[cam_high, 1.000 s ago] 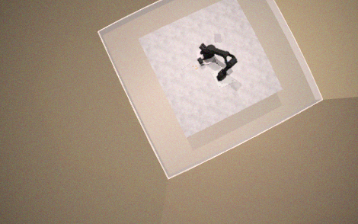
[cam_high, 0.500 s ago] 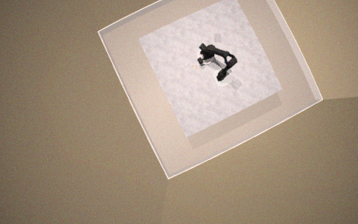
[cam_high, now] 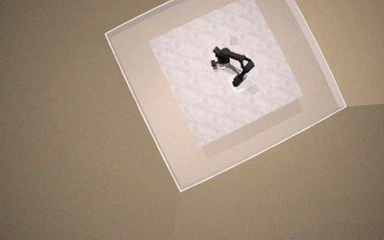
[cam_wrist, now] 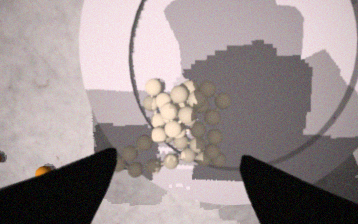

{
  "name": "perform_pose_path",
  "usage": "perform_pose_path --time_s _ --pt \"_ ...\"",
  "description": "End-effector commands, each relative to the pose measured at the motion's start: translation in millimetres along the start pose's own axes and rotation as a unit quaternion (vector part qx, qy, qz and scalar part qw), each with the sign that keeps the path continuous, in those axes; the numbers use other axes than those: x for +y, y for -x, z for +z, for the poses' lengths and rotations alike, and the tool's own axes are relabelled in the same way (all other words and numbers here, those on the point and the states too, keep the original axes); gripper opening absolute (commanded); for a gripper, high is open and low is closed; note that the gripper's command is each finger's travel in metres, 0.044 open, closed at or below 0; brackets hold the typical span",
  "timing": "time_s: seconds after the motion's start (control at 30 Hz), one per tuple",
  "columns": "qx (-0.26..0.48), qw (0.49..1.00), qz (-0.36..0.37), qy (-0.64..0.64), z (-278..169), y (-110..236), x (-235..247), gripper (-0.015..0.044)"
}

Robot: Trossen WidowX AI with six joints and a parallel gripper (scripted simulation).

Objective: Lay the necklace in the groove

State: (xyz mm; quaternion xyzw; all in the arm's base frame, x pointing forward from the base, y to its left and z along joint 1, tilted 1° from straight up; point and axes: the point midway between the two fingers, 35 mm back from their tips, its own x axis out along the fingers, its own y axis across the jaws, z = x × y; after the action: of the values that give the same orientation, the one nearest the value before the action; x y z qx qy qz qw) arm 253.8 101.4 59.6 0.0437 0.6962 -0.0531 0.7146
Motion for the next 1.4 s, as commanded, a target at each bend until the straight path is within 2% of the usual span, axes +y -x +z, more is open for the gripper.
perform_pose_path --time_s 0.0,0.1,0.37,0.93,1.13,1.2,1.37 --pt "0.003 0.984 0.001 -0.18 -3.4 7.2 12.4 0.0204" --pt "0.003 0.952 0.001 -0.306 -5.7 12.4 20.2 0.0125" --pt "0.004 0.81 0.0 -0.587 -12.7 25.2 38.9 0.012" --pt "0.004 0.806 0.0 -0.592 -12.8 25.5 39.3 0.012" --pt "0.004 0.806 0.0 -0.592 -13.0 8.5 39.4 0.012" --pt "0.001 0.807 0.005 -0.59 -11.6 17.2 39.3 0.012" --pt "0.001 0.807 0.004 -0.59 -11.7 13.3 39.4 0.012"
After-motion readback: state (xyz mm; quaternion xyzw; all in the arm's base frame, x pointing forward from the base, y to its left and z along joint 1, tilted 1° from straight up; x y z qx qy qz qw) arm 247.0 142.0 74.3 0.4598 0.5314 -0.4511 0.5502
